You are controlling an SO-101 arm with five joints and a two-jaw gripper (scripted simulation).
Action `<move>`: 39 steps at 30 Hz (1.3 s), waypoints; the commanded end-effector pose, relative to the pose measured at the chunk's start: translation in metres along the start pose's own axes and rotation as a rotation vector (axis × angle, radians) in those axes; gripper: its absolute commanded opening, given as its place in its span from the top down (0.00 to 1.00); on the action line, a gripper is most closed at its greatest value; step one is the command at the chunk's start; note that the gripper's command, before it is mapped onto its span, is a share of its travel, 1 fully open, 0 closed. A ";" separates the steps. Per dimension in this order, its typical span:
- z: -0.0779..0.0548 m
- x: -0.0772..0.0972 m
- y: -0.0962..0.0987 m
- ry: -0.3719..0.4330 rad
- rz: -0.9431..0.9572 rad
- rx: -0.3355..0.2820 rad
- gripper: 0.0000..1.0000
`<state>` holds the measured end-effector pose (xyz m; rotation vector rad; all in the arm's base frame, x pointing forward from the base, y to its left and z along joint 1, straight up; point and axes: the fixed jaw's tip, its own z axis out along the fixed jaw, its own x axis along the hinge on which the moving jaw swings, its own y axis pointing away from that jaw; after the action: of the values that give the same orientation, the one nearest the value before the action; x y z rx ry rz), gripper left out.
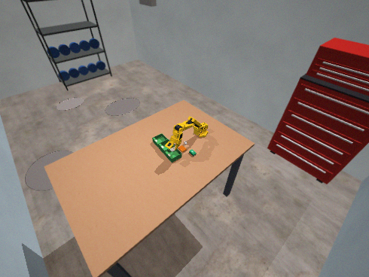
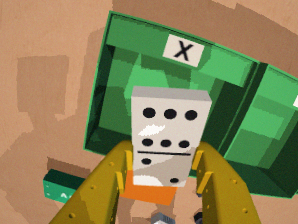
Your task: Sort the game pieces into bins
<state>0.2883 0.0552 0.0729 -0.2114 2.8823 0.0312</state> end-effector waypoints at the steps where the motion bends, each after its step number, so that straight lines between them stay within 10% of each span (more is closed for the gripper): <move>1: -0.016 -0.010 0.004 -0.076 -0.020 -0.006 1.00; 39: -0.010 -0.006 0.004 -0.052 -0.020 -0.005 1.00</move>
<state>0.2898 0.0558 0.0779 -0.2135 2.8622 0.0338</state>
